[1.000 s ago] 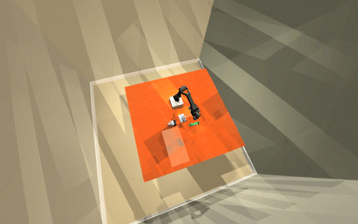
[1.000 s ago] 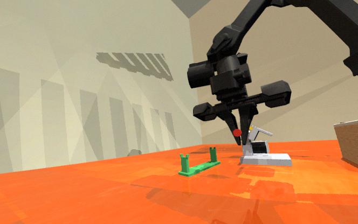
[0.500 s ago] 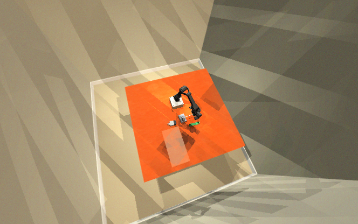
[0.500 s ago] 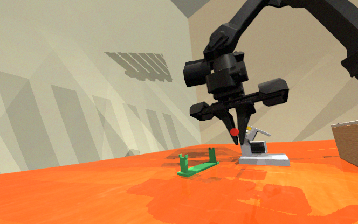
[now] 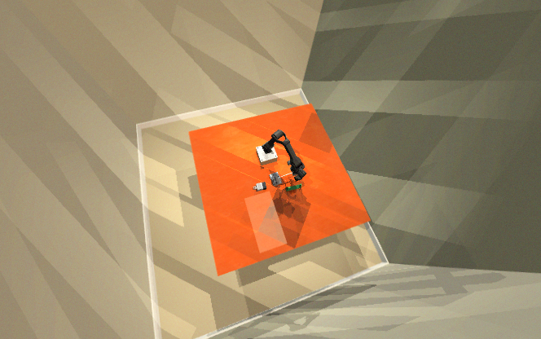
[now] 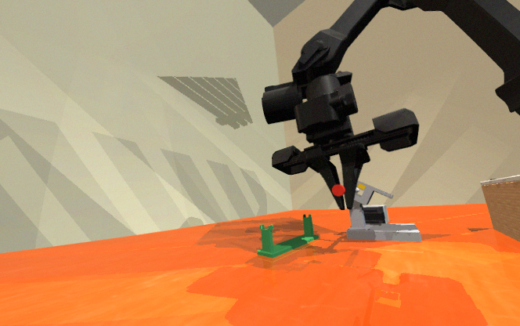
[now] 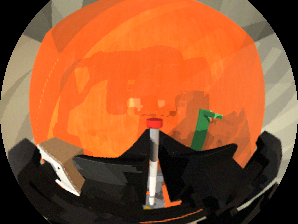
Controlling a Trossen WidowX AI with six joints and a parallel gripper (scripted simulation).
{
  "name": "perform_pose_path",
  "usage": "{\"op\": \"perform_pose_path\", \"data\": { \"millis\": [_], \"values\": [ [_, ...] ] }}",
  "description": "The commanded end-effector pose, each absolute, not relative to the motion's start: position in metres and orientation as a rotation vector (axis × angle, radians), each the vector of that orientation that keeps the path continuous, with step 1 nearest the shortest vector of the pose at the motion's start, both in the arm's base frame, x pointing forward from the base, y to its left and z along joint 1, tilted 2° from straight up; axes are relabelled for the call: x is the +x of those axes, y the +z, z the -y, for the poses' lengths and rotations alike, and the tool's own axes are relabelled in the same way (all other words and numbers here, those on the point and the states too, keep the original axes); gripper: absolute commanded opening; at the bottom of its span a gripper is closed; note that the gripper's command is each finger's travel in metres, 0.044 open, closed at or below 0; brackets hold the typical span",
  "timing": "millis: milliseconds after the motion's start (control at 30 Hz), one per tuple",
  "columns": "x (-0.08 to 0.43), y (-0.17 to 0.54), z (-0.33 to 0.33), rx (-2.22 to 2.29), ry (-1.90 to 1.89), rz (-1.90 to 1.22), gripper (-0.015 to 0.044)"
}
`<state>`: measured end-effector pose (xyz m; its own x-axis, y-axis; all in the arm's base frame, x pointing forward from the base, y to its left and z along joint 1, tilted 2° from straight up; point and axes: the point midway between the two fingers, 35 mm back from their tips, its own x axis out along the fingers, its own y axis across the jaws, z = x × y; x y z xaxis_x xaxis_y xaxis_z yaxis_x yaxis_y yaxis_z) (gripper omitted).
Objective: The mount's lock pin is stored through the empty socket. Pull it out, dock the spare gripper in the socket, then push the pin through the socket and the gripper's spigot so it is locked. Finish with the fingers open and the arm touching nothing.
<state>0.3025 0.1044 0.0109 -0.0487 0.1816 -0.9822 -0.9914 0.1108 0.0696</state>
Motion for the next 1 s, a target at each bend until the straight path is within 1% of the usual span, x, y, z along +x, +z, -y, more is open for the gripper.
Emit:
{"op": "perform_pose_path", "data": {
  "millis": [0, 333, 867, 967],
  "values": [
    [0.306, 0.014, -0.109, -0.96, 1.241, -1.17, 0.0],
    [0.306, 0.016, -0.113, -0.957, 1.244, -1.176, 0.0],
    [0.299, 0.039, -0.11, -0.956, 1.258, -1.196, 0.0],
    [0.297, 0.033, -0.11, -0.954, 1.261, -1.202, 0.0]
  ]
}}
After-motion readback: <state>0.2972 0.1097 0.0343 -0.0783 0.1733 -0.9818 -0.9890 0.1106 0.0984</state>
